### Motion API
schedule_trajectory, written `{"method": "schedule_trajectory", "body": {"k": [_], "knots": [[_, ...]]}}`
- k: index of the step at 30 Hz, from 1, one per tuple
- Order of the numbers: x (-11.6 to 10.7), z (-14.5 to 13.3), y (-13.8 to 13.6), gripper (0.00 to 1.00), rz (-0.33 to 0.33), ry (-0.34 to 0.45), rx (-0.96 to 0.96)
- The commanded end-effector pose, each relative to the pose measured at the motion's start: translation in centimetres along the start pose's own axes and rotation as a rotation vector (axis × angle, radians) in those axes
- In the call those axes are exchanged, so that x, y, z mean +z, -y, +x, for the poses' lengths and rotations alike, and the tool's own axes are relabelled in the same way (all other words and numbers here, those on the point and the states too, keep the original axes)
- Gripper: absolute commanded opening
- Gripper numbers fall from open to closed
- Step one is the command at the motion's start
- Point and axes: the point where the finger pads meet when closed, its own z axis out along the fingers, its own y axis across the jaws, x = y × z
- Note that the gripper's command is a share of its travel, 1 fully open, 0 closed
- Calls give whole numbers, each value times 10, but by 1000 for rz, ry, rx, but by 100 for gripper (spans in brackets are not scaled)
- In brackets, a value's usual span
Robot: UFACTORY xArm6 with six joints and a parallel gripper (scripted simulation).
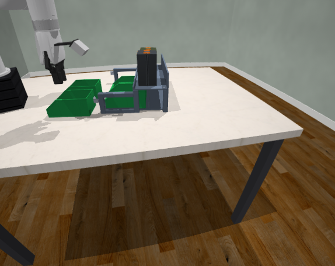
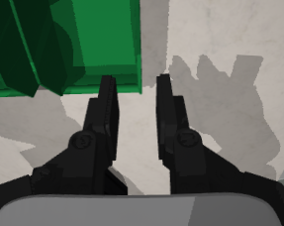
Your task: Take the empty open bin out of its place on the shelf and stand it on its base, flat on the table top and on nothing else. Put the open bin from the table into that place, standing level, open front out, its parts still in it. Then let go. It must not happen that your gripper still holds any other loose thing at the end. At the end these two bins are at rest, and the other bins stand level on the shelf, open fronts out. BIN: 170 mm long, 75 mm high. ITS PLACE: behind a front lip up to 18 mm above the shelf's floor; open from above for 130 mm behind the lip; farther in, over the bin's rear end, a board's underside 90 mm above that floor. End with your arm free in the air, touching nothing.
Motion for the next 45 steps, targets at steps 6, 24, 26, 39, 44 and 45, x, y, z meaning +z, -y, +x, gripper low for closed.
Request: {"method": "schedule_trajectory", "body": {"k": [6, 24, 26, 39, 44, 45], "knots": [[-2, 1, 0, 26, -1, -4, 0], [-2, 1, 0, 0, -1, -4, 0], [-2, 1, 0, 0, -1, -4, 0], [-3, 2, 3, 0, -1, -3, -80], [-3, 3, 11, 0, -1, -3, -261], [-3, 4, 13, 0, -1, -3, -312]]}}
